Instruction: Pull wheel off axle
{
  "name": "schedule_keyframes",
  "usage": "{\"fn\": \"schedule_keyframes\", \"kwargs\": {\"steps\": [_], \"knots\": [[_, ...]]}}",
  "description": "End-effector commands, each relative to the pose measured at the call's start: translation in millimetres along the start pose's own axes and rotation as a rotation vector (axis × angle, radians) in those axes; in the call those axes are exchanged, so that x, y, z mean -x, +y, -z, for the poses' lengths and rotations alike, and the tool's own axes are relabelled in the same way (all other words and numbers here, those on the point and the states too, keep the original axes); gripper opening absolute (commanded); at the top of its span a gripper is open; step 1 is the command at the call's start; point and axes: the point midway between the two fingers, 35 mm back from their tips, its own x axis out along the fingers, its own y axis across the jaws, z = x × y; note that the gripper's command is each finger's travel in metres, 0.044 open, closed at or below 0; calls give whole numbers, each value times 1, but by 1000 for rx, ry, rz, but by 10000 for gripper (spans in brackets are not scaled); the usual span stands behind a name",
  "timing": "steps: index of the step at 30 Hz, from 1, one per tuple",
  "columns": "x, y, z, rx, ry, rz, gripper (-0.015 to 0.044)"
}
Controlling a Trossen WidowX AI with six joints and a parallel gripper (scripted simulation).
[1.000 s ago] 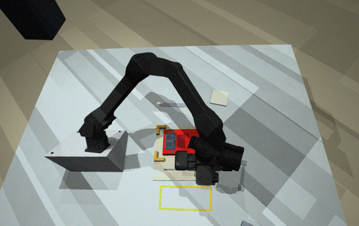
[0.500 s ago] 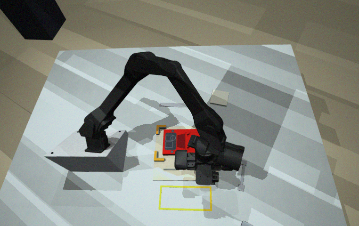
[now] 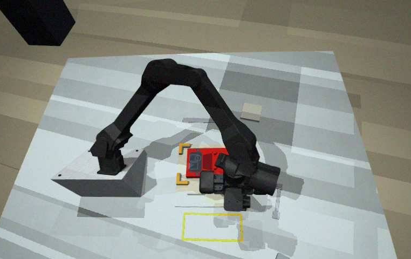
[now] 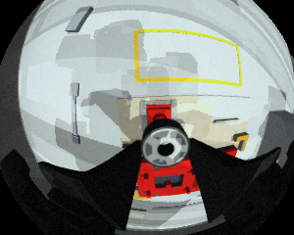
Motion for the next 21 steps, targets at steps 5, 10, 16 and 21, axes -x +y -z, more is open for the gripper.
{"fn": "schedule_keyframes", "kwargs": {"steps": [5, 10, 16, 21], "knots": [[30, -1, 0, 5, -6, -6, 0], [27, -3, -5, -3, -2, -4, 0], [29, -14, -27, 0, -9, -3, 0], [31, -25, -46, 1, -13, -3, 0]]}}
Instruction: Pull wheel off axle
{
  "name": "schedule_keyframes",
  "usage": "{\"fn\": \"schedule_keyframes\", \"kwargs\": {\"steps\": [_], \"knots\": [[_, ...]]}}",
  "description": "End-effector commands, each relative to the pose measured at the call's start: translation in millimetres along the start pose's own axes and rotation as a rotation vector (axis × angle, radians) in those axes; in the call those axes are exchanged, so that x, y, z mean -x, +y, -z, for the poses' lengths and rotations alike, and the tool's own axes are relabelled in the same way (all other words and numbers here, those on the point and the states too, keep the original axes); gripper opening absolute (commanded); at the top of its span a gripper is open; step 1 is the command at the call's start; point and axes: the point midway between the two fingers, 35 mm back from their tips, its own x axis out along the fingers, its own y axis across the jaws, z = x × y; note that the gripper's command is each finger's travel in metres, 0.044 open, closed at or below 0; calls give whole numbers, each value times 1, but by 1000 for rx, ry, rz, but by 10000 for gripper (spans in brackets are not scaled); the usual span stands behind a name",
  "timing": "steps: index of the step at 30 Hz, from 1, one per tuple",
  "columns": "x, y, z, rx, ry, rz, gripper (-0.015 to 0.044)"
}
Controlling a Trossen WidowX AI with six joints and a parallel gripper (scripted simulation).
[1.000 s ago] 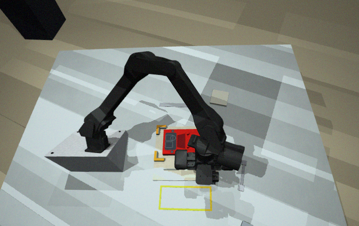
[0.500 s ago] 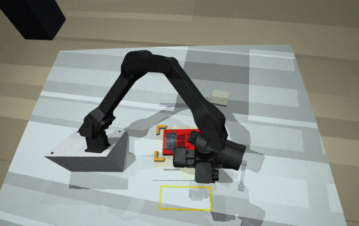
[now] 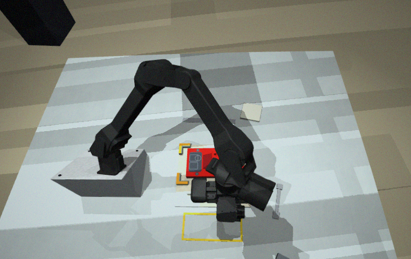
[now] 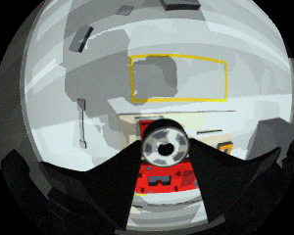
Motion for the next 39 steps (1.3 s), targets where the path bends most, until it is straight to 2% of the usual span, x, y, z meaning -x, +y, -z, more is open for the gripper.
{"fn": "schedule_keyframes", "kwargs": {"steps": [1, 14, 28, 39], "knots": [[-2, -11, -16, -4, -1, 8, 0], [1, -45, -60, -2, 1, 8, 0], [-23, -47, -62, -1, 2, 7, 0], [-94, -47, -61, -1, 4, 7, 0]]}}
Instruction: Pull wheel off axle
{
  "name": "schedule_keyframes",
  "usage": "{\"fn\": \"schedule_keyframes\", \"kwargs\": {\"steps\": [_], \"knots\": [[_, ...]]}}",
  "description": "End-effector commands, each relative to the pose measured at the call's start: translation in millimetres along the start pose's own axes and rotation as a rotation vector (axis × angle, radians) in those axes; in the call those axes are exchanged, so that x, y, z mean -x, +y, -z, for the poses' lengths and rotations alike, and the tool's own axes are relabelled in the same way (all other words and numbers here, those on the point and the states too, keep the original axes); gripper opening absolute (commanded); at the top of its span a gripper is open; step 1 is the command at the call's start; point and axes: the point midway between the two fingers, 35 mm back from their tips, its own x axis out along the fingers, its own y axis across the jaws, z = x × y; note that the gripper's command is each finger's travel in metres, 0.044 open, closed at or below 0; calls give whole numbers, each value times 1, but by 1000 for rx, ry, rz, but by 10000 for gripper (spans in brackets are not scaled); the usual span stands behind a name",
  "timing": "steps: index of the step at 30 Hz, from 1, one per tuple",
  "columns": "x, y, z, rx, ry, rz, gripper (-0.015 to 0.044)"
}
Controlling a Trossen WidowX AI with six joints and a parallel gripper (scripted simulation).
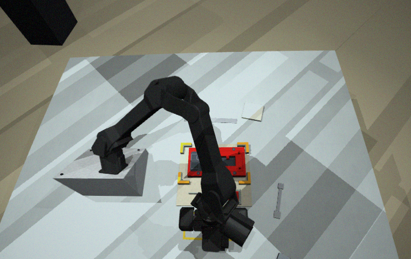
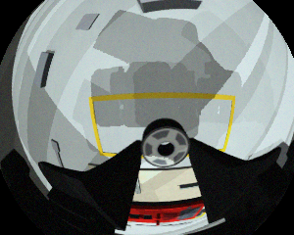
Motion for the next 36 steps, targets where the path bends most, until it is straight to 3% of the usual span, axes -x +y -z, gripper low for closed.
{"fn": "schedule_keyframes", "kwargs": {"steps": [1, 6, 17, 25, 28, 33, 36], "knots": [[-28, -6, 2, -9, 12, 11, 0], [-32, -6, 3, -9, 13, 11, 0], [-27, -7, 3, -6, 11, 17, 289], [30, -6, 1, -9, 10, 11, 300], [32, -6, 1, -9, 10, 11, 300], [46, -30, 9, -15, 7, 7, 431], [61, -52, 19, -15, 7, 10, 440]]}}
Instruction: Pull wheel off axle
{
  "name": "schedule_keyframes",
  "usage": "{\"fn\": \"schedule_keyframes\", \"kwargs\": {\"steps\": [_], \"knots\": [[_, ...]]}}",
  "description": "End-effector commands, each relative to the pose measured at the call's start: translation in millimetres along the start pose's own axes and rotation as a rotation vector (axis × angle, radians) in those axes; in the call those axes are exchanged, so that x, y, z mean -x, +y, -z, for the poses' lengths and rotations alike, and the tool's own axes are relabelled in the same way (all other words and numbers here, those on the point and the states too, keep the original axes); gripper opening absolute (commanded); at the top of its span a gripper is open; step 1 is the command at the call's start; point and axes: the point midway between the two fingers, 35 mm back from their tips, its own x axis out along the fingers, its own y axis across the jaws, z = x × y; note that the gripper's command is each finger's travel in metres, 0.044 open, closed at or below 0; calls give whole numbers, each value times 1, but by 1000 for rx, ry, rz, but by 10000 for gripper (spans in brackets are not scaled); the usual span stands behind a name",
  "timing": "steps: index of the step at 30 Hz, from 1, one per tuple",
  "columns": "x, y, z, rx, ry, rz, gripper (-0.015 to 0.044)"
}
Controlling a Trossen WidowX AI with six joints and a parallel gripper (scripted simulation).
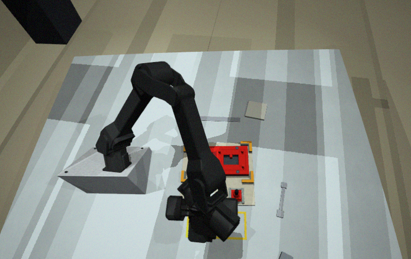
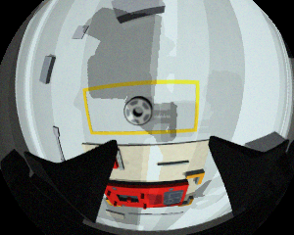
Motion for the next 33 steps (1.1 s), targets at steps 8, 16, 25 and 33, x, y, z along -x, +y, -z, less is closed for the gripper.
{"fn": "schedule_keyframes", "kwargs": {"steps": [8, 16, 25, 33], "knots": [[31, -52, 23, 6, -5, -1, 440], [31, -52, 23, 6, -5, -1, 440], [31, -52, 23, 6, -5, -1, 440], [31, -52, 23, 6, -5, -1, 440]]}}
